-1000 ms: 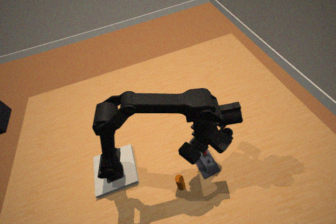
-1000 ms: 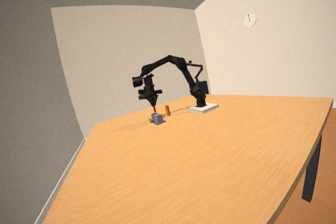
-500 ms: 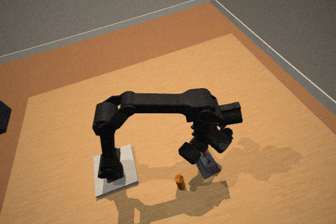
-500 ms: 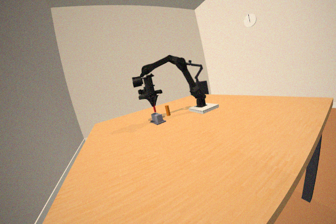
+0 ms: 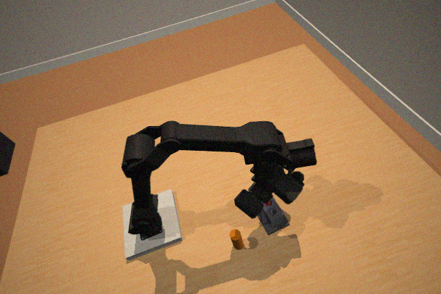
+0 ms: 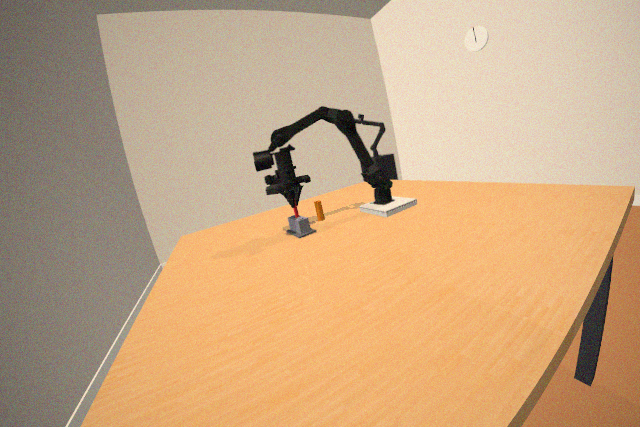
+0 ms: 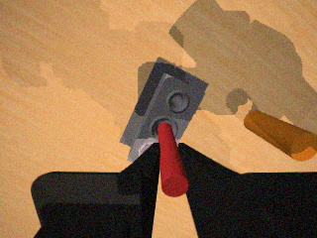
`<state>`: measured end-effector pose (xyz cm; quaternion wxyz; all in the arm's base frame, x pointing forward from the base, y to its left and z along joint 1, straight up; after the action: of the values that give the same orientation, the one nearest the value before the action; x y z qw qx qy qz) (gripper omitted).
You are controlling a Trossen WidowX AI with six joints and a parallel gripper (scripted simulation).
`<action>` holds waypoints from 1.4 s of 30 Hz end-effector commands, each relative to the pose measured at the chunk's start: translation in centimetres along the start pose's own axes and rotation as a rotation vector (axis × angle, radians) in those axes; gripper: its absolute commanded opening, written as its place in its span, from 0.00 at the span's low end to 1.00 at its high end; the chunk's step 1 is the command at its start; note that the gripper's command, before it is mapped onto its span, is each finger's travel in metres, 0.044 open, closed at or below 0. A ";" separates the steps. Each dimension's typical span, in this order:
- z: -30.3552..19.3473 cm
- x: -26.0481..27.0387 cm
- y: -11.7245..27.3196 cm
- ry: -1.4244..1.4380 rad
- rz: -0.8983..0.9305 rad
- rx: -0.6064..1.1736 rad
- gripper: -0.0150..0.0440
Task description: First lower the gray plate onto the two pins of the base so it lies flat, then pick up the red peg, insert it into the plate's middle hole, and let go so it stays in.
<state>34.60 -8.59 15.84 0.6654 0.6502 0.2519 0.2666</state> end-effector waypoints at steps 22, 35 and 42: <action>0.0 0.1 -0.2 -0.001 0.001 -0.002 0.25; 0.0 0.0 -0.1 0.001 0.001 -0.002 0.39; 0.0 0.0 -0.1 0.001 0.001 -0.002 0.51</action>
<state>34.63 -8.57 15.70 0.6657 0.6497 0.2513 0.2676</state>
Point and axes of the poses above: the point midway between the two fingers, 35 mm back from their tips, its own y axis back along the fingers, its own x axis across the jaws, z = x × y, the point moved 4 cm from there along y, back along the fingers, and after that the axes turned 15 degrees about y, right-handed, at the moved point
